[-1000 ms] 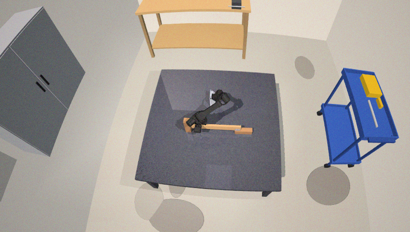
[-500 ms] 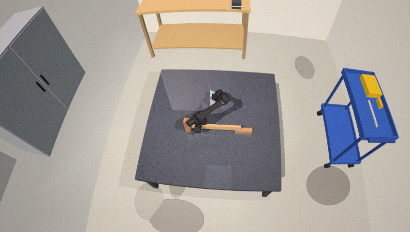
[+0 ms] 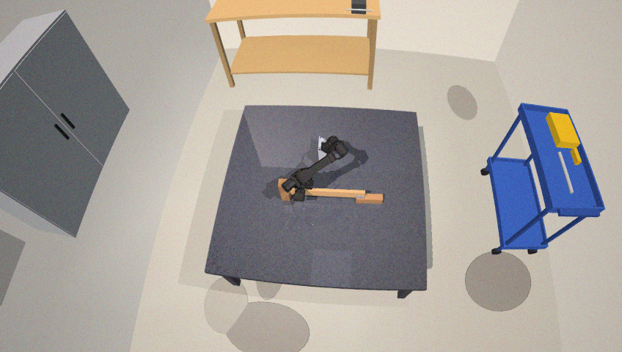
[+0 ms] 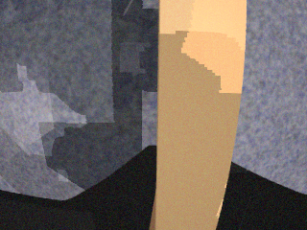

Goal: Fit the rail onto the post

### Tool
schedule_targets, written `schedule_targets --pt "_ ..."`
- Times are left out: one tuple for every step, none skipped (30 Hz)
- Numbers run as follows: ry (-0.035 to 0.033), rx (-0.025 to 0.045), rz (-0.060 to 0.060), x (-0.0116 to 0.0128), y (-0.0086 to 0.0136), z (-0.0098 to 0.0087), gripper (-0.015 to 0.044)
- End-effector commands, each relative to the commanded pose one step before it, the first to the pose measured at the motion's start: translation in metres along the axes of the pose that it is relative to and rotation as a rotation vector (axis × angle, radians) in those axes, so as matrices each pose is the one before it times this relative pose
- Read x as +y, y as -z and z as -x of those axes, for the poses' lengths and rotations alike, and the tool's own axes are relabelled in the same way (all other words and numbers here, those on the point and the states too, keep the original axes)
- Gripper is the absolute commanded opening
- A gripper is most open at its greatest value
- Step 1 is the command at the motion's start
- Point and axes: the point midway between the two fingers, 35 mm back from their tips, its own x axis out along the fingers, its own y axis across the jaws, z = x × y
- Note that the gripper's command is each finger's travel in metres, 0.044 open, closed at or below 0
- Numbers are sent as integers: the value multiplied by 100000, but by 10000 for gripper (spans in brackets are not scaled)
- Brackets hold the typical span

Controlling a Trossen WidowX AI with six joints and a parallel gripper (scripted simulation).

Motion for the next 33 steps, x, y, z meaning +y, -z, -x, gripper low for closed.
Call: schedule_targets --pt "910 1016 28 -110 471 399 0" --pt "0 1 0 0 23 -9 0" --pt "0 1 0 0 23 -9 0" --pt "0 1 0 0 23 -9 0" --pt "0 1 0 0 22 -9 0" --pt "0 1 0 0 24 -8 0" --pt "0 1 0 0 25 -8 0" --pt "0 1 0 0 24 -8 0" --pt "0 1 0 0 24 -8 0" --pt "0 1 0 0 25 -7 0" --pt "0 1 1 0 27 -7 0" --pt "1 2 1 0 30 -7 0" --pt "1 2 1 0 30 -7 0" --pt "1 2 1 0 29 -7 0" --pt "1 2 1 0 31 -8 0" --pt "1 2 1 0 29 -8 0" --pt "1 2 1 0 29 -8 0" --pt "1 2 1 0 30 -8 0" --pt "1 2 1 0 31 -7 0" --pt "1 2 1 0 31 -6 0" --pt "1 2 1 -1 32 -6 0" --pt "1 2 1 -1 32 -4 0" --pt "1 2 1 -1 31 -3 0" --pt "1 2 1 -1 30 -1 0" --pt "1 2 1 -1 32 0 0" --pt "1 2 1 -1 31 1 0" --pt "0 2 1 -1 31 2 0" --pt "-844 -967 -224 163 -436 -298 26" --pt "0 0 0 0 0 0 53" --pt "0 0 0 0 0 0 79" --pt "0 0 0 0 0 0 105" --pt "0 0 0 0 0 0 131" --pt "0 0 0 0 0 0 157"
